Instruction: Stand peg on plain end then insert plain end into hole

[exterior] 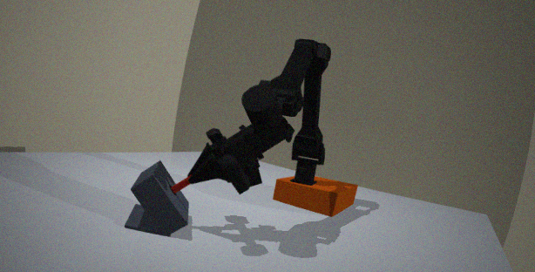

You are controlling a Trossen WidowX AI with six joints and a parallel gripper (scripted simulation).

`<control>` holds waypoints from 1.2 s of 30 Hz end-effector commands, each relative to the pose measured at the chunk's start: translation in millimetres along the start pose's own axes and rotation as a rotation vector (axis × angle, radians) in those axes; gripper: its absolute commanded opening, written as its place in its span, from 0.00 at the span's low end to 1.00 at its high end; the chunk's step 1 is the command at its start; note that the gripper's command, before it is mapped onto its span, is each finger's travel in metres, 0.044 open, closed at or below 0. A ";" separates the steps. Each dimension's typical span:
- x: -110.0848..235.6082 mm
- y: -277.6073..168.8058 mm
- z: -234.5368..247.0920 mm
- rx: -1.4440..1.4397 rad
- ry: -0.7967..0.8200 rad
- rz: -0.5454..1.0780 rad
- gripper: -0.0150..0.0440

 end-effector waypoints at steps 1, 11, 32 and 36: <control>-1.8 -1.4 -1.4 0.001 -0.005 0.002 0.25; -8.4 -1.8 -1.8 0.001 -0.005 0.002 0.25; -22.5 -1.7 -1.7 0.001 -0.005 0.003 0.25; -24.2 -1.8 -1.7 0.001 -0.005 0.003 0.25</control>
Point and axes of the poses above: the point midway between the two fingers, 35 mm back from their tips, its own x axis back along the fingers, its own z axis across the jaws, y = z × x, the point moved 3 cm from there along x, back along the fingers, and after that the axes turned 4 degrees about -x, right-handed, at the moved point
